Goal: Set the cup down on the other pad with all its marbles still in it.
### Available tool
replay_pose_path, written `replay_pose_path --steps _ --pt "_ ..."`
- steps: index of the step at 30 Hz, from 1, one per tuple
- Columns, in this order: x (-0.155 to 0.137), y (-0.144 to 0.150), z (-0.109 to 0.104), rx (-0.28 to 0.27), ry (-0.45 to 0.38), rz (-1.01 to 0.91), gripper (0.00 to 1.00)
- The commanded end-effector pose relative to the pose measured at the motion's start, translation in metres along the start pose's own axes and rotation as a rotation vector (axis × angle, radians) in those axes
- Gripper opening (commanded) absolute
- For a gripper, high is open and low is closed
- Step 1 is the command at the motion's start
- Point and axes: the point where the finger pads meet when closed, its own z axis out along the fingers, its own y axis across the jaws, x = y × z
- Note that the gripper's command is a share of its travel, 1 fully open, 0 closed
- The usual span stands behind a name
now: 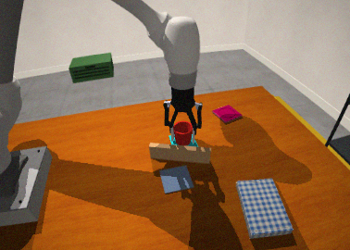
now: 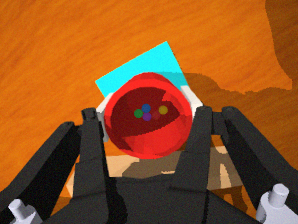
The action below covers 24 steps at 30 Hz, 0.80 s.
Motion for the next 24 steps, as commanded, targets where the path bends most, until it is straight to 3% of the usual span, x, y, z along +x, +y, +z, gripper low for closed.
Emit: replay_pose_path --steps 1,8,9,24 --pt "0.0001 0.0 0.0002 0.0 0.0 0.0 0.49" --pt "0.0001 0.0 0.0003 0.0 0.0 0.0 0.49" --pt "0.0001 0.0 0.0003 0.0 0.0 0.0 0.59" --pt "0.0001 0.0 0.0003 0.0 0.0 0.0 0.59"
